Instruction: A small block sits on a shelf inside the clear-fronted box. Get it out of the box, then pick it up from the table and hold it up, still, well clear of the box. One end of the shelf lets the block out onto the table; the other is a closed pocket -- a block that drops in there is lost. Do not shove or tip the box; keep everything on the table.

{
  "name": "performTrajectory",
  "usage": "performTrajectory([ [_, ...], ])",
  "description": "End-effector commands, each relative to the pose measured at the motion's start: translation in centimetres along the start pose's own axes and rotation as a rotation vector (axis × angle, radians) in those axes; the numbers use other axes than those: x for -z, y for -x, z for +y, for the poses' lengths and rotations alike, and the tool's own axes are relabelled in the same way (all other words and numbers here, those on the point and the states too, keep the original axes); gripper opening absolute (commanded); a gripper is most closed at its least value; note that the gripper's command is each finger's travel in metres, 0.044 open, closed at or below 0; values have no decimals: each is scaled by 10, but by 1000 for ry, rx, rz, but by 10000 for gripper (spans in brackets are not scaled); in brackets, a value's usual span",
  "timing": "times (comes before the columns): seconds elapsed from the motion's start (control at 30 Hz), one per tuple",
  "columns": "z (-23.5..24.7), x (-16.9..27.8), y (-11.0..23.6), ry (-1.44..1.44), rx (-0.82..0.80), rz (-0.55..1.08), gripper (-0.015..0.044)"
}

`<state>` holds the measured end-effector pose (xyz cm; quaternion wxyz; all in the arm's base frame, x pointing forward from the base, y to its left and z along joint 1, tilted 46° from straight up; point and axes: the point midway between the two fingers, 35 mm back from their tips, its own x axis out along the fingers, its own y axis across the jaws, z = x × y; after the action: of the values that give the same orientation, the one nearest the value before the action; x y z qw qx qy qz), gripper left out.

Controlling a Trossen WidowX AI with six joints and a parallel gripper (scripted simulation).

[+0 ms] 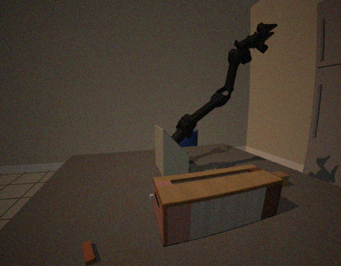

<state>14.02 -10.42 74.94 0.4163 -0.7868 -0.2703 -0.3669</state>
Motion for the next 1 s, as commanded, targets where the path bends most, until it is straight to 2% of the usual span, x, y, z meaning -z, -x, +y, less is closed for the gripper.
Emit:
performTrajectory([
  [0.0, 44, 21, 3, -164, -76, 60, 400],
  [0.23, 142, 50, 19, -504, -246, 179, 400],
  [0.47, 254, 58, 51, -876, -448, 330, 400],
  [0.7, 364, 37, 98, -1261, -677, 521, 400],
  [0.97, 465, -14, 167, -1660, -936, 794, 400],
])
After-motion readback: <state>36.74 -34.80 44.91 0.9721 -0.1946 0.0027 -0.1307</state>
